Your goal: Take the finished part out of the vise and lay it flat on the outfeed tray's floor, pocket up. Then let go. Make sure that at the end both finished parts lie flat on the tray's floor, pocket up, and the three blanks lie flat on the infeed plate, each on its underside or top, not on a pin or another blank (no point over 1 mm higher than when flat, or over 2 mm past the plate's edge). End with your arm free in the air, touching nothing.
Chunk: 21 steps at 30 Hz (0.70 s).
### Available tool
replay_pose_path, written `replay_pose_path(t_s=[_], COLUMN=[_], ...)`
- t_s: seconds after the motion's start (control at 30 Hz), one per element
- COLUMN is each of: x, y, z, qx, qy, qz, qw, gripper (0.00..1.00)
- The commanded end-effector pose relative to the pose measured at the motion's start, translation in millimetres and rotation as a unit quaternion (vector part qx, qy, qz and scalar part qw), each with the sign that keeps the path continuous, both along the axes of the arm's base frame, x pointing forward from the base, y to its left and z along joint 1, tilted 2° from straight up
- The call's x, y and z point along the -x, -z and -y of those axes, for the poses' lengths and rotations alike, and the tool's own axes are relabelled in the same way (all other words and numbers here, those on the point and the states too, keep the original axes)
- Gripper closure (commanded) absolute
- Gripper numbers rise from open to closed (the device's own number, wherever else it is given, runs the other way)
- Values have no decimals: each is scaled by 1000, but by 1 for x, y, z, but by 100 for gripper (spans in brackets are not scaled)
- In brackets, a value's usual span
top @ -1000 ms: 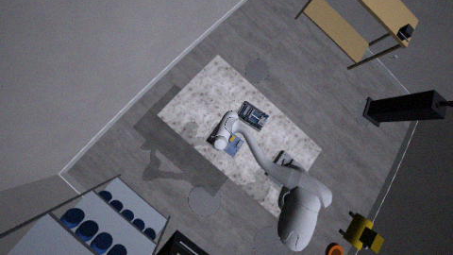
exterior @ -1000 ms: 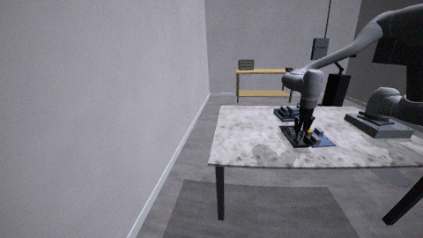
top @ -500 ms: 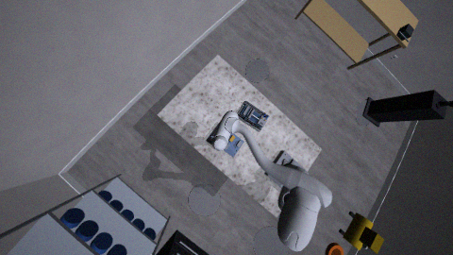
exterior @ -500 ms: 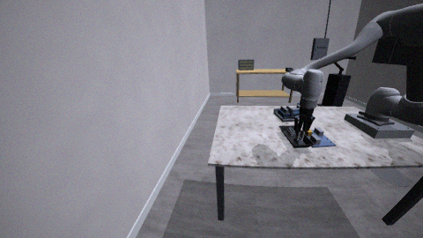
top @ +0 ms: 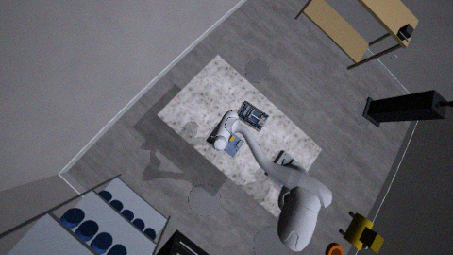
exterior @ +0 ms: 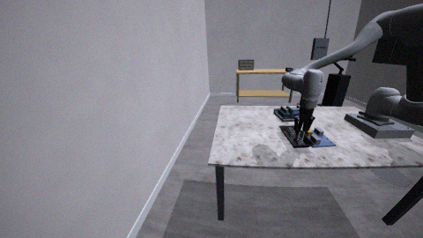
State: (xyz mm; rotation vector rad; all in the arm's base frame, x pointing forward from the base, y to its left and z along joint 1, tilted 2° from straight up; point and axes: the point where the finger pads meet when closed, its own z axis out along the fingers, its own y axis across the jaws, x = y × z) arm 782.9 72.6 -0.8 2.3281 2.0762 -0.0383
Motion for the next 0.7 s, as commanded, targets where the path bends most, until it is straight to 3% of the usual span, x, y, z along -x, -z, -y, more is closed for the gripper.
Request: replay_pose_path(t_s=[0.0,0.27,0.3,0.67], x=[0,0,0,0], y=[0,0,0,0], z=[0,0,0,0], qx=[0,0,0,0], qy=[0,0,0,0], qz=[0,0,0,0], qw=[1000,1000,1000,1000], gripper=[100,100,60,60])
